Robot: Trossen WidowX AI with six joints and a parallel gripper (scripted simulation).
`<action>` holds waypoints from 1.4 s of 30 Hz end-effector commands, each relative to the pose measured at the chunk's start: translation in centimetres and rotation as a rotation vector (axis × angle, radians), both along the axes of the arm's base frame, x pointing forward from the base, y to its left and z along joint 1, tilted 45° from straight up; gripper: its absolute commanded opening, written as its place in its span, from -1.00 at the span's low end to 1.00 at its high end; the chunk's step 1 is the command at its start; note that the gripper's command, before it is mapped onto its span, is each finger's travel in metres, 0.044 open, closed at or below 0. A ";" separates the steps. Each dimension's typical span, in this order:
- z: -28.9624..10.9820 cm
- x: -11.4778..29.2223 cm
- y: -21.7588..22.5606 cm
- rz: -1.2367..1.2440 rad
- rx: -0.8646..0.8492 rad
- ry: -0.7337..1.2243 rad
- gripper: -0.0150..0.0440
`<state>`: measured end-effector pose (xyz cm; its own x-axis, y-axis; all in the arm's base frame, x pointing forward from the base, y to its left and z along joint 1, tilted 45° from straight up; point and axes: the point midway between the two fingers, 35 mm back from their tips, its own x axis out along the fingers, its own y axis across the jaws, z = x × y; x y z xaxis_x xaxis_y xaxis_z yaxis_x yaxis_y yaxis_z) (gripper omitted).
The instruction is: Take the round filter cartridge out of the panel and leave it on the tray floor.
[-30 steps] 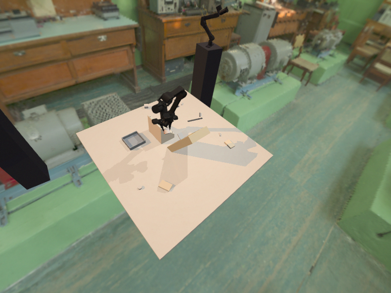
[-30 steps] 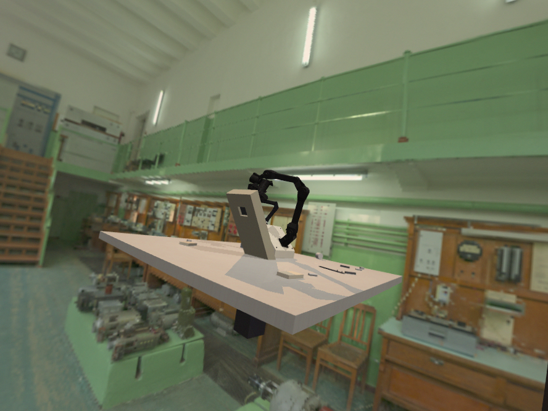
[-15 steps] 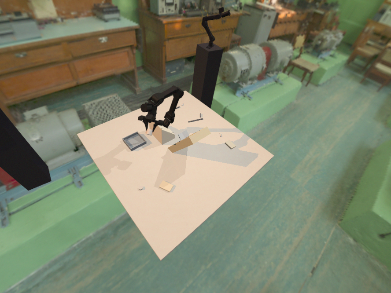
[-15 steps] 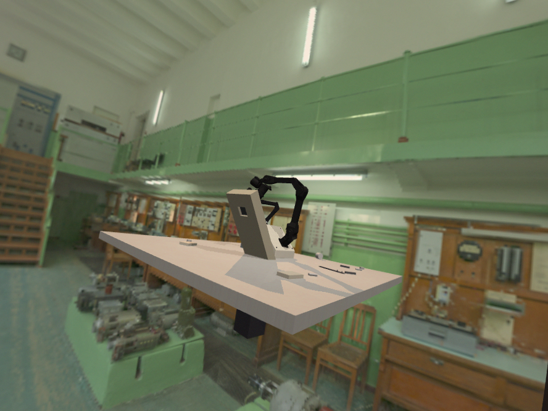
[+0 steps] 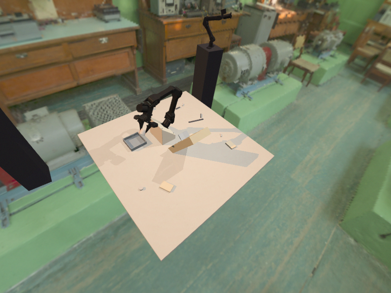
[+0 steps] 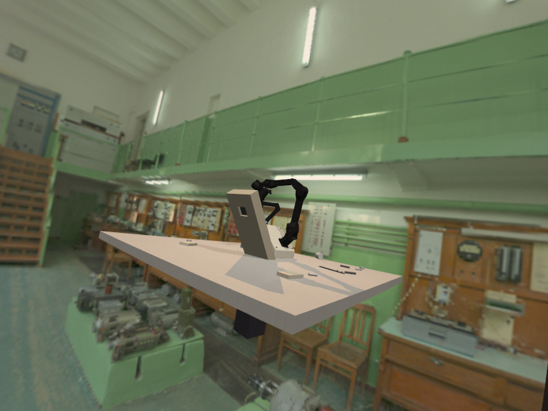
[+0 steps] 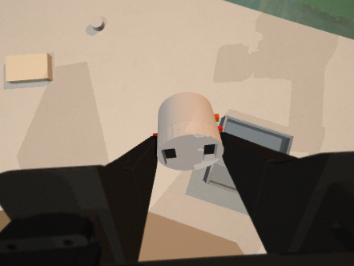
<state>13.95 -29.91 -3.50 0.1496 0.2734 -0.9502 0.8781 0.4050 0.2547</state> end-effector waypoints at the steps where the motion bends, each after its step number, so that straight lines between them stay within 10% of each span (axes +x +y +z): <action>1: -2.1 -2.8 0.1 -0.074 -0.008 0.063 -0.49; 22: -10.1 -15.1 5.3 -0.404 -0.047 0.376 -0.49; 42: -15.7 -16.2 10.7 -0.414 -0.047 0.387 -0.49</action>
